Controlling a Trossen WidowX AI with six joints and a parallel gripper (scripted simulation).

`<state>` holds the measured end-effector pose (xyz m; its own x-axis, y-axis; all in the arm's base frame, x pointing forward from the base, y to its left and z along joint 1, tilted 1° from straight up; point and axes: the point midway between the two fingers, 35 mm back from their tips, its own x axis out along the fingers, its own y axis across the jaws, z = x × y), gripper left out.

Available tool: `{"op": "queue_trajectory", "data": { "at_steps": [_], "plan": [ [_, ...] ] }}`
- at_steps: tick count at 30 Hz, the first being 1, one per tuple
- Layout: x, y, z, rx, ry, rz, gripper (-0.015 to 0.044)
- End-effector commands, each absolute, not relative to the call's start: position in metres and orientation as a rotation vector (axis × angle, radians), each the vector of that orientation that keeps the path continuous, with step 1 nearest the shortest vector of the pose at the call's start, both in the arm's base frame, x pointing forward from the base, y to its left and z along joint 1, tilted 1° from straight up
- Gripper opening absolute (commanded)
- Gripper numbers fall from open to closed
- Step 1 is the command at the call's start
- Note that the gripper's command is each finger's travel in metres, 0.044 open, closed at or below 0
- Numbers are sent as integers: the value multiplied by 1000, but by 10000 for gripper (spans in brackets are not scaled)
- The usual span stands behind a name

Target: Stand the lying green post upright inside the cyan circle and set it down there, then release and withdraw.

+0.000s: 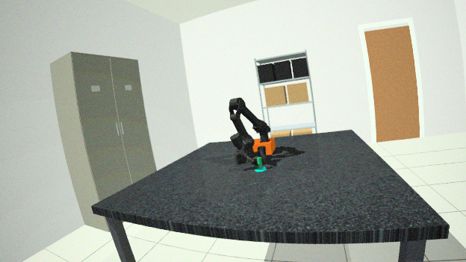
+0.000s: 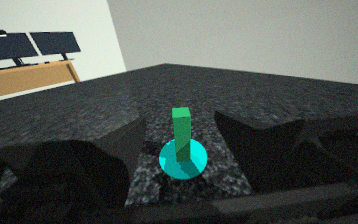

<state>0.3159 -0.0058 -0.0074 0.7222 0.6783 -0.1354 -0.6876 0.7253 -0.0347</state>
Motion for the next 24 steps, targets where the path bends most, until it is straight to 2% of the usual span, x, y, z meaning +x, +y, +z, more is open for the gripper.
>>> {"op": "queue_trajectory", "data": {
  "at_steps": [1, 24],
  "plan": [
    [316, -6, -7, -90, 114, 754, 400],
    [313, -6, 80, -64, 76, 728, 400]
  ]
}}
